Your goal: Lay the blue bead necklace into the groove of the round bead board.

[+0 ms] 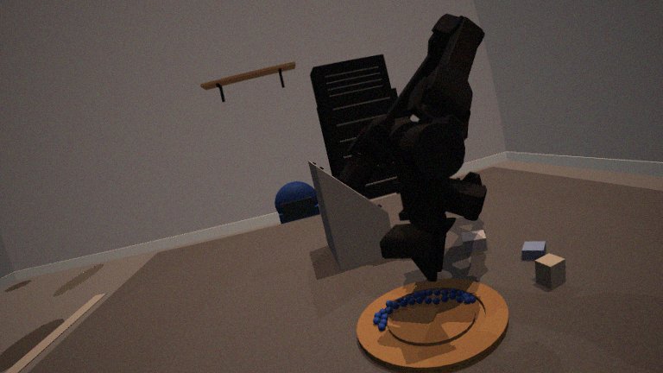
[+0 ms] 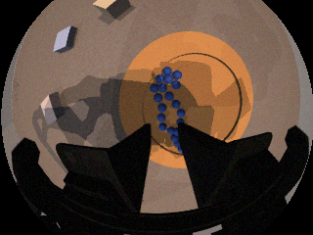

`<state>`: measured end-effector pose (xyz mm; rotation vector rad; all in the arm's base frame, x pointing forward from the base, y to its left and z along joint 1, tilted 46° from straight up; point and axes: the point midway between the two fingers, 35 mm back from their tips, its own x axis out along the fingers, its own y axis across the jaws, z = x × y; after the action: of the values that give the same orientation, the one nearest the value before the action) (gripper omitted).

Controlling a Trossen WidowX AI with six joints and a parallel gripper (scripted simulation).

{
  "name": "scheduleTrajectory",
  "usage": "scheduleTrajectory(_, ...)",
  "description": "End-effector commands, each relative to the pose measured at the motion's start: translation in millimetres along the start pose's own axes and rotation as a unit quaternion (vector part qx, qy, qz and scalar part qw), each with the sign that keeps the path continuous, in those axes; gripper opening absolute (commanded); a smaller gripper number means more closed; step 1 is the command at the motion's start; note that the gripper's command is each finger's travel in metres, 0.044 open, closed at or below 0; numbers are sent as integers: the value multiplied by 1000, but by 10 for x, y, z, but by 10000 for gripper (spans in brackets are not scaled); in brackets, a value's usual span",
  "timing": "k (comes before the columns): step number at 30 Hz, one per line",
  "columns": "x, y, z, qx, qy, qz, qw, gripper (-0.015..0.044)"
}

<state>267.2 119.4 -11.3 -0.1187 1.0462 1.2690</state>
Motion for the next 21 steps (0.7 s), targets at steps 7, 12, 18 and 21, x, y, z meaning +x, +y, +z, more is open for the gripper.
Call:
scheduleTrajectory(7,52,0,-2,0,0,0,1000,120)
scheduleTrajectory(12,133,3,-5,1,1,1,1000,120)
scheduleTrajectory(18,229,10,-10,1,1,2,1000,120)
scheduleTrajectory(21,277,15,-12,2,1,2,1000,120)
